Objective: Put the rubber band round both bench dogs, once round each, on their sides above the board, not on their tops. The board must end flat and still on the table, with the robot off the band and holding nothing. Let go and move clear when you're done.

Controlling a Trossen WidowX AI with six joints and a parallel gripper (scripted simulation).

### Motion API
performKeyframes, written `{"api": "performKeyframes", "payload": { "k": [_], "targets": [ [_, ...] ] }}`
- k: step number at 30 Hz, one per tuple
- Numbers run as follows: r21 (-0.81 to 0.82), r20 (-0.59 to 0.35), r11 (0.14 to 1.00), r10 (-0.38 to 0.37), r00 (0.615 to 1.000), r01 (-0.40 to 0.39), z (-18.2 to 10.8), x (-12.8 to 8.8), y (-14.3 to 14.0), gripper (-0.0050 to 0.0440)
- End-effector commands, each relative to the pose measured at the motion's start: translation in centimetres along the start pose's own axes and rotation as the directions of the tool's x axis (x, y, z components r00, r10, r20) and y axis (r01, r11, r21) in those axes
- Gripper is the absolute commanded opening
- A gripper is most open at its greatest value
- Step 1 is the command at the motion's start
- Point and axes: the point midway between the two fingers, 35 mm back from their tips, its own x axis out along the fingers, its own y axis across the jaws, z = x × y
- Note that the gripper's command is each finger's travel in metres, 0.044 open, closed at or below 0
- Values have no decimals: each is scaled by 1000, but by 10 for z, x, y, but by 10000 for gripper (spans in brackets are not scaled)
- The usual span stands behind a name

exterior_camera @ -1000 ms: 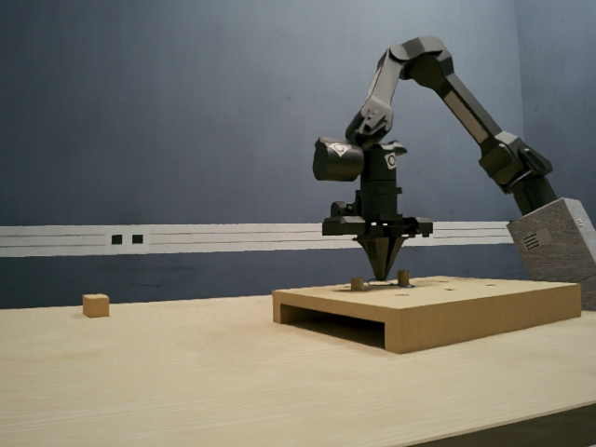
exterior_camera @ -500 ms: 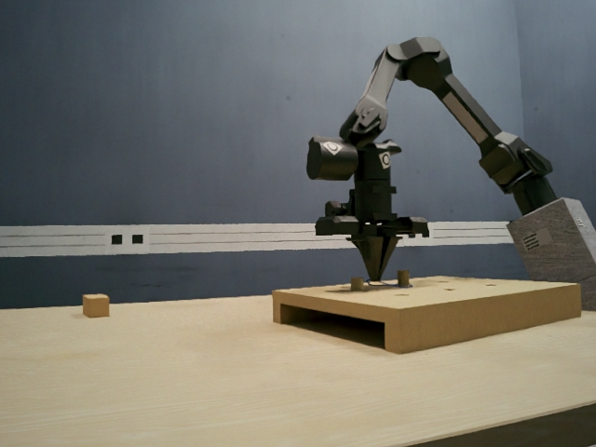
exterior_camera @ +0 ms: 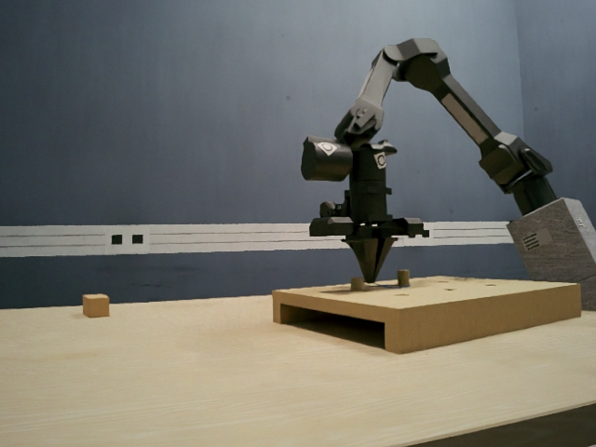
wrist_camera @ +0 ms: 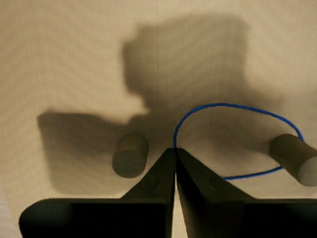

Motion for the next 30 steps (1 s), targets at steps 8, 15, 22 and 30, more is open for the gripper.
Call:
{"api": "performKeyframes", "payload": {
  "k": [8,15,22,30],
  "targets": [
    [1,0,1000,24,1000,-24,2,0,-3,-50],
    [4,-5,986,168,986,-168,2,-10,-6,-50],
    [2,-4,965,263,965,-263,2,-17,-9,-50],
    [3,2,935,355,935,-355,3,-26,-9,-50]
  ]
}}
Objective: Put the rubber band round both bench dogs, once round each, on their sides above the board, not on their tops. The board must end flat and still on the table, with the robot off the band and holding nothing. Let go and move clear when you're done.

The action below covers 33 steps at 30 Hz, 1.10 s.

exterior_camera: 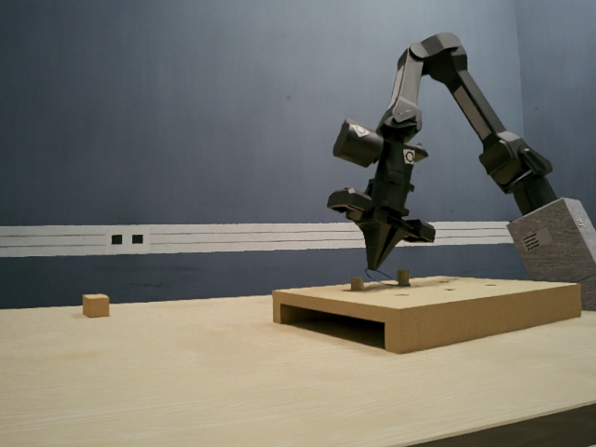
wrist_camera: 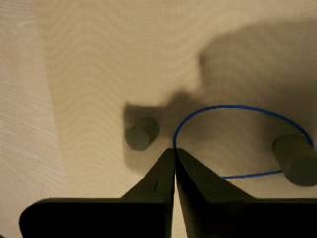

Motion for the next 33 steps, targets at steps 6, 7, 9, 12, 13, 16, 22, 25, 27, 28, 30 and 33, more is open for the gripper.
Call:
{"api": "performKeyframes", "payload": {
  "k": [6,7,9,12,13,16,22,25,27,28,30,33],
  "targets": [
    [7,8,999,40,999,-40,3,-4,11,-50],
    [7,8,999,40,999,-40,3,-4,12,-50],
    [7,8,999,40,999,-40,3,-3,14,-50],
    [7,8,999,40,999,-40,3,-3,17,-50],
    [7,8,999,40,999,-40,3,-2,18,-50],
    [7,8,999,40,999,-41,3,-1,21,-50],
    [7,8,999,41,999,-41,3,0,25,-50],
    [7,8,999,41,999,-41,3,1,28,-50],
    [7,8,999,41,999,-41,3,1,30,-50],
    [7,8,999,41,999,-41,2,2,30,-50],
    [7,8,999,41,999,-41,2,2,32,-50],
    [7,8,999,41,999,-41,2,3,35,-50]
  ]
}}
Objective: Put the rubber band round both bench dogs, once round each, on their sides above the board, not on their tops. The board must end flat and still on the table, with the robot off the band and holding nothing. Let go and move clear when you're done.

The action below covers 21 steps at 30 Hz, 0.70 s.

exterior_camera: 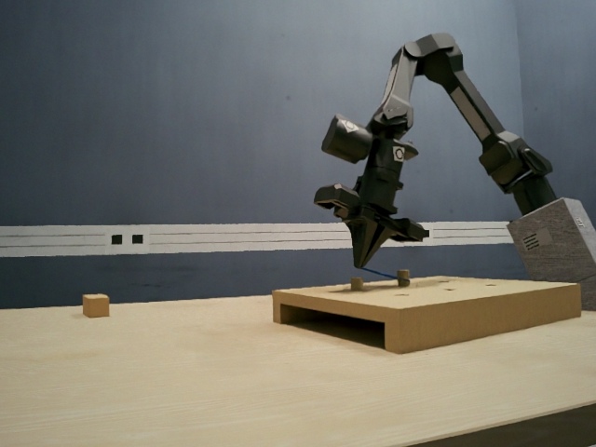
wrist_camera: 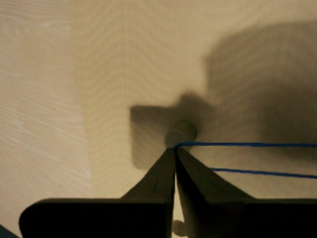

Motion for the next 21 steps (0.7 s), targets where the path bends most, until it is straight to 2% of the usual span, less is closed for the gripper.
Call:
{"api": "performKeyframes", "payload": {
  "k": [1,21],
  "targets": [
    [7,5,1000,16,1000,-16,2,-1,10,-50],
    [8,5,1000,17,1000,-17,0,5,26,-50]
  ]
}}
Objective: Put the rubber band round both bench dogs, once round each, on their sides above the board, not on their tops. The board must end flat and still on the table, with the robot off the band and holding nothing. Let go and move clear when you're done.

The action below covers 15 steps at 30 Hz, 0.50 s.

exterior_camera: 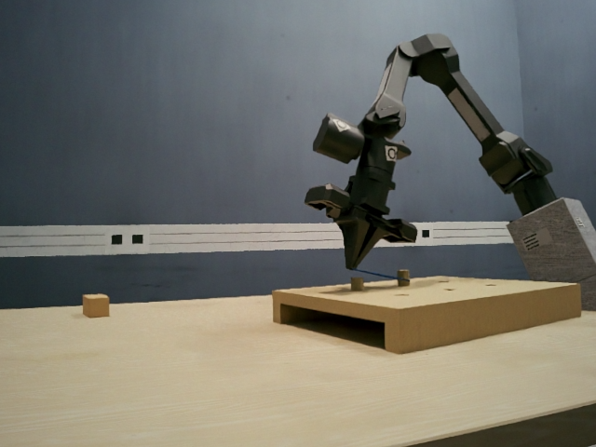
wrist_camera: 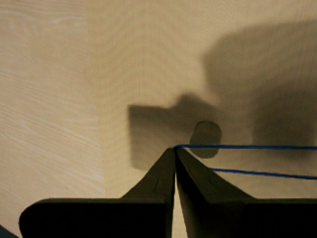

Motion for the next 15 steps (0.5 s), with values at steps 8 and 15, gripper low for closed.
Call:
{"api": "performKeyframes", "payload": {
  "k": [8,15],
  "targets": [
    [9,5,1000,22,1000,-22,1,0,17,-50],
    [9,4,1000,23,1000,-23,0,3,23,-50]
  ]
}}
